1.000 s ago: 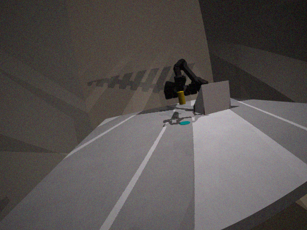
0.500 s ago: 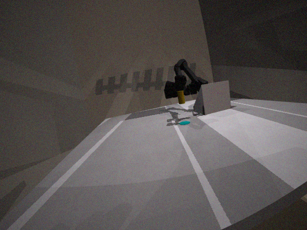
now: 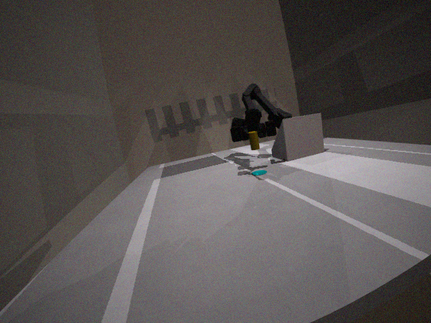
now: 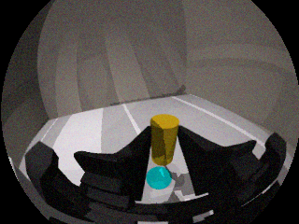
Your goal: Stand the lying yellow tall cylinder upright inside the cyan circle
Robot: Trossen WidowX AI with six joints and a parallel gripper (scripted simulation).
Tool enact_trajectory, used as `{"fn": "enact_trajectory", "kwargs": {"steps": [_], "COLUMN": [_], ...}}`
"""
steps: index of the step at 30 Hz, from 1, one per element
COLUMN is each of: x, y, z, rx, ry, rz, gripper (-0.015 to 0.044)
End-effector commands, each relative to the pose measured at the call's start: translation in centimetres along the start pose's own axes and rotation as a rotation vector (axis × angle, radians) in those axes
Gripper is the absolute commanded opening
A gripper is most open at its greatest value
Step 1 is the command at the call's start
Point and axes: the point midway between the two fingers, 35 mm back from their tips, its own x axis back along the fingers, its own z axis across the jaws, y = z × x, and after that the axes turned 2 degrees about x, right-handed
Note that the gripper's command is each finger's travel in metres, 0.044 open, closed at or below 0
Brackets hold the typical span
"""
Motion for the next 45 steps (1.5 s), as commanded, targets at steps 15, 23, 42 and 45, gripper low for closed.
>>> {"fn": "enact_trajectory", "kwargs": {"steps": [15, 23, 42, 45], "x": [-0.5, -0.7, -1.1, -1.1], "y": [-5.3, -7.3, -9.2, -9.2], "z": [0.1, 0.6, 0.6, 0.6], "rx": [0.006, 0.003, -0.005, -0.005], "ry": [0.004, -0.002, 0.003, 0.003], "rz": [-0.003, -0.011, 0.001, 0.001], "gripper": [0.0105, 0.0105, 0.0105, 0.0184]}}
